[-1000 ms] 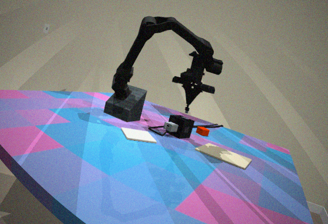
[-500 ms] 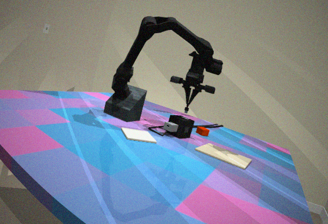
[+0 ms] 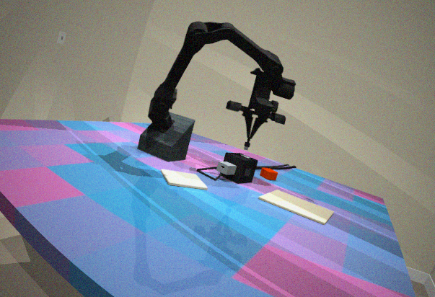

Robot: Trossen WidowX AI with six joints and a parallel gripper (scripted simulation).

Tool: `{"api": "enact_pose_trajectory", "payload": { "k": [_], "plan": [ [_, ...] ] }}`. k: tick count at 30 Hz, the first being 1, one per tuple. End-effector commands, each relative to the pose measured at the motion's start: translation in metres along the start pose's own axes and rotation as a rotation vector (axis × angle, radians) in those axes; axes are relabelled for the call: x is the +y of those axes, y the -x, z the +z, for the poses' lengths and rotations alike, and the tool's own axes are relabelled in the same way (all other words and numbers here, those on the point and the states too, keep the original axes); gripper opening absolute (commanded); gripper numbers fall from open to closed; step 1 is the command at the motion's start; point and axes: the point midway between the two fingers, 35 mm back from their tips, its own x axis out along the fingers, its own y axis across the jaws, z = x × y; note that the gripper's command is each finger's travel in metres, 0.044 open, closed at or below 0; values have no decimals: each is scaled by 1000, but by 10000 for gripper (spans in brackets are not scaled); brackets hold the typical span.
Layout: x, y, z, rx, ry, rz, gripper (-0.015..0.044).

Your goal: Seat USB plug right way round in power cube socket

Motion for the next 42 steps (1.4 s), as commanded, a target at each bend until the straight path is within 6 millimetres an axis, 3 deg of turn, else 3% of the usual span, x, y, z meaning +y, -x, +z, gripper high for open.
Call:
{"api": "enact_pose_trajectory", "payload": {
  "k": [1, 42],
  "plan": [
    [0, 0, 0, 1, 113, 1, 0],
    [0, 0, 0, 0, 1186, 2, 0]
  ]
}}
